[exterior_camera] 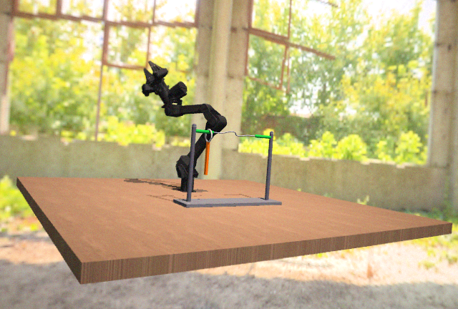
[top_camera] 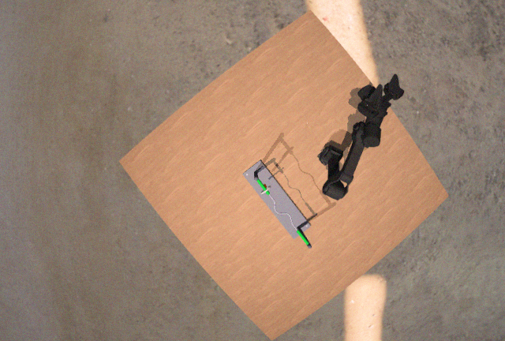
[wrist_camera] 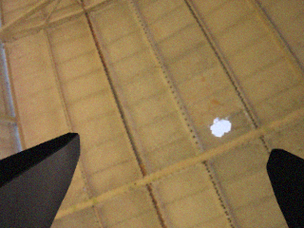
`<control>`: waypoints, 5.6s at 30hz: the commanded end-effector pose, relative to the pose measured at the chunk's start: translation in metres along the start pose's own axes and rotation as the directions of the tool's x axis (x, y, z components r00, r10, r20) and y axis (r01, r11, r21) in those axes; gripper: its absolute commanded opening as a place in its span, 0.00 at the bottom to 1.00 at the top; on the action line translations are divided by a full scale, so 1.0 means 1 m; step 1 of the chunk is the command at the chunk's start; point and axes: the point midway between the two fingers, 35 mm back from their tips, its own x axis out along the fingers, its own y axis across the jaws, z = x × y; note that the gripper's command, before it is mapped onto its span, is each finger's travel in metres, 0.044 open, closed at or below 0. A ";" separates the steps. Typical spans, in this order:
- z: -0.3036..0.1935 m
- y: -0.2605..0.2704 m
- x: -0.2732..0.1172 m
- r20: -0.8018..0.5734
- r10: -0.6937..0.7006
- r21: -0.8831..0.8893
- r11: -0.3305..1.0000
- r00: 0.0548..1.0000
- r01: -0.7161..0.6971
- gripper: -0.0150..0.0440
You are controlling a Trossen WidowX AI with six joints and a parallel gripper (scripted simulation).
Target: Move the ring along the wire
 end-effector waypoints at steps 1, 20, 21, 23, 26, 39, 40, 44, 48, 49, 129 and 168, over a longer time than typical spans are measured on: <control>0.002 0.000 0.000 0.006 0.000 0.010 1.000 1.000 0.000 0.89; 0.201 -0.067 -0.086 0.562 -0.286 0.785 0.480 0.776 -0.392 0.53; 0.209 -0.074 -0.094 0.582 -0.313 0.790 0.436 0.751 -0.431 0.53; 0.225 -0.088 -0.112 0.617 -0.368 0.785 0.352 0.696 -0.510 0.53; 0.242 -0.110 -0.139 0.653 -0.448 0.745 0.237 0.610 -0.624 0.53; 0.269 -0.197 -0.278 0.631 -0.757 0.221 -0.037 0.171 -0.975 0.53; 0.269 -0.202 -0.289 0.617 -0.775 0.165 -0.040 0.134 -0.985 0.53; 0.262 -0.219 -0.337 0.549 -0.835 -0.065 -0.026 -0.014 -0.998 0.53; 0.250 -0.231 -0.385 0.460 -0.873 -0.293 0.022 -0.161 -0.956 0.53; 0.248 -0.233 -0.395 0.436 -0.879 -0.343 0.035 -0.192 -0.939 0.53; 0.204 -0.350 -0.492 0.146 -0.905 -0.845 0.096 -0.400 -0.526 0.53; 0.206 -0.363 -0.501 0.145 -0.906 -0.845 0.095 -0.397 -0.526 0.53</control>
